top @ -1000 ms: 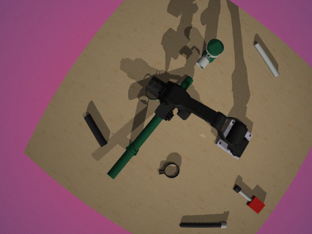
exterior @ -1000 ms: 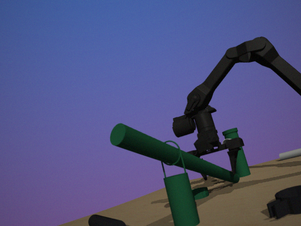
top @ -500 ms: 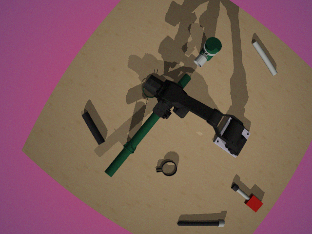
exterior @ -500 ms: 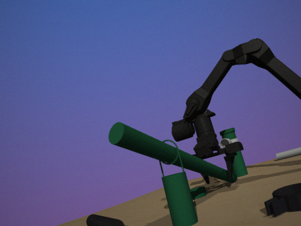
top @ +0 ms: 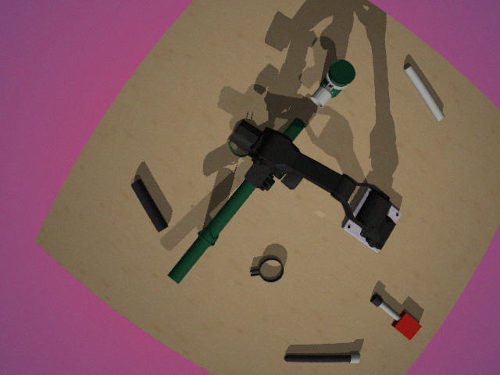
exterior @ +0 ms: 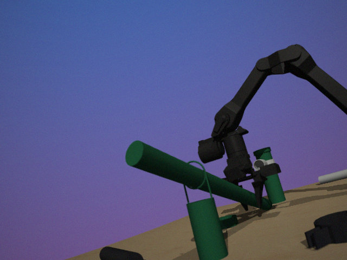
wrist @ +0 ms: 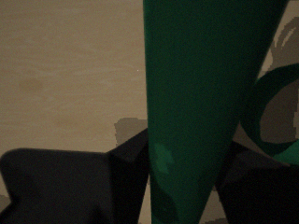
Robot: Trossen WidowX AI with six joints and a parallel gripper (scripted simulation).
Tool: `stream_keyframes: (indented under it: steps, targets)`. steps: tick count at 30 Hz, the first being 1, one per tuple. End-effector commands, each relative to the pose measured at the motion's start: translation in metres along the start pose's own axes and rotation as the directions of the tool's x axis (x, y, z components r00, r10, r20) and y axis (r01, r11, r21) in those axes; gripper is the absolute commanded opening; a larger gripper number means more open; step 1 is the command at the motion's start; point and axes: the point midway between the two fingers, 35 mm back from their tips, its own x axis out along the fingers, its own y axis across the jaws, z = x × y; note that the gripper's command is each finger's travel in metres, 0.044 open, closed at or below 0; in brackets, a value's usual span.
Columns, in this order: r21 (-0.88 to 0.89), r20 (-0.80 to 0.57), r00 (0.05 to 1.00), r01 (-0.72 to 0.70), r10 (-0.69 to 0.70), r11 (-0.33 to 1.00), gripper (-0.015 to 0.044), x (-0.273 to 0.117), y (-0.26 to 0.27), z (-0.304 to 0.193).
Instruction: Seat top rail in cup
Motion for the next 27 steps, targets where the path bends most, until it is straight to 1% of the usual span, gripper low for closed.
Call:
stream_keyframes:
  steps: [1, 2, 7, 22, 27]
  targets:
    - [-0.004, -0.004, 1.0, 0.001, -0.001, 1.0, 0.0019, -0.004, 0.0, 0.0]
    - [-0.004, -0.004, 1.0, 0.001, -0.001, 1.0, 0.0, -0.005, 0.0, 0.0]
    - [-0.001, -0.044, 0.999, -0.001, 0.001, 1.0, 0.0, -0.015, -0.001, -0.002]
    - [0.002, -0.294, 0.956, 0.001, 0.0, 1.0, 0.0, -0.083, 0.001, -0.018]
    - [0.002, -0.305, 0.952, 0.001, -0.001, 1.0, 0.0, -0.087, 0.001, -0.019]
